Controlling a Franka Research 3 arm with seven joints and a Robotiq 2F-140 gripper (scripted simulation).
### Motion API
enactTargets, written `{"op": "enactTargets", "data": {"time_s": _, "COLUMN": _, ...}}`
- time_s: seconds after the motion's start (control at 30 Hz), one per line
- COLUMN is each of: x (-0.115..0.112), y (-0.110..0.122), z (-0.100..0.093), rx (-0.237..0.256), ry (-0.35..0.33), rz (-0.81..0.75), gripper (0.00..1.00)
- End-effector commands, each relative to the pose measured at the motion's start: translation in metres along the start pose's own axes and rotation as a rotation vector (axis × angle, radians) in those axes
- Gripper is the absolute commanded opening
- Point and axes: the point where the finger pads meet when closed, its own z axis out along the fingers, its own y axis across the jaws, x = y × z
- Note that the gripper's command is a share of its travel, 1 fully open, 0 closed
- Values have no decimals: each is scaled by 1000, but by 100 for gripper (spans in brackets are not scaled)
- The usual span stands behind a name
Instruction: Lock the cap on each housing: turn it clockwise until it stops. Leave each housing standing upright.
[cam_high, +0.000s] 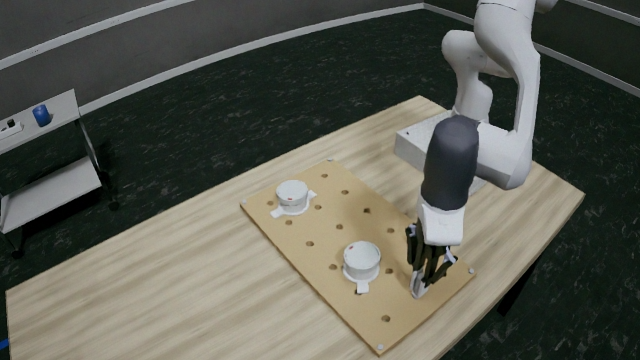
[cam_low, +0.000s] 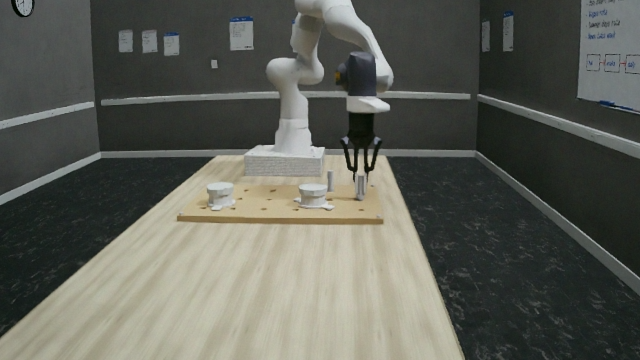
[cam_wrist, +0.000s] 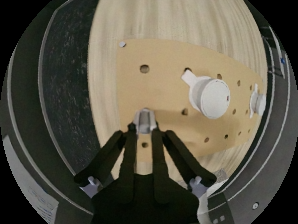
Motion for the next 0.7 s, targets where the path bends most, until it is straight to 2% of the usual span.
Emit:
{"op": "enactTargets", "data": {"time_s": 0.0, "x": 2, "y": 0, "z": 0, "rx": 4, "ry": 5, "rz": -3, "gripper": 10}}
{"op": "enactTargets", "data": {"time_s": 0.67, "x": 2, "y": 0, "z": 3, "rx": 4, "ry": 5, "rz": -3, "gripper": 10}}
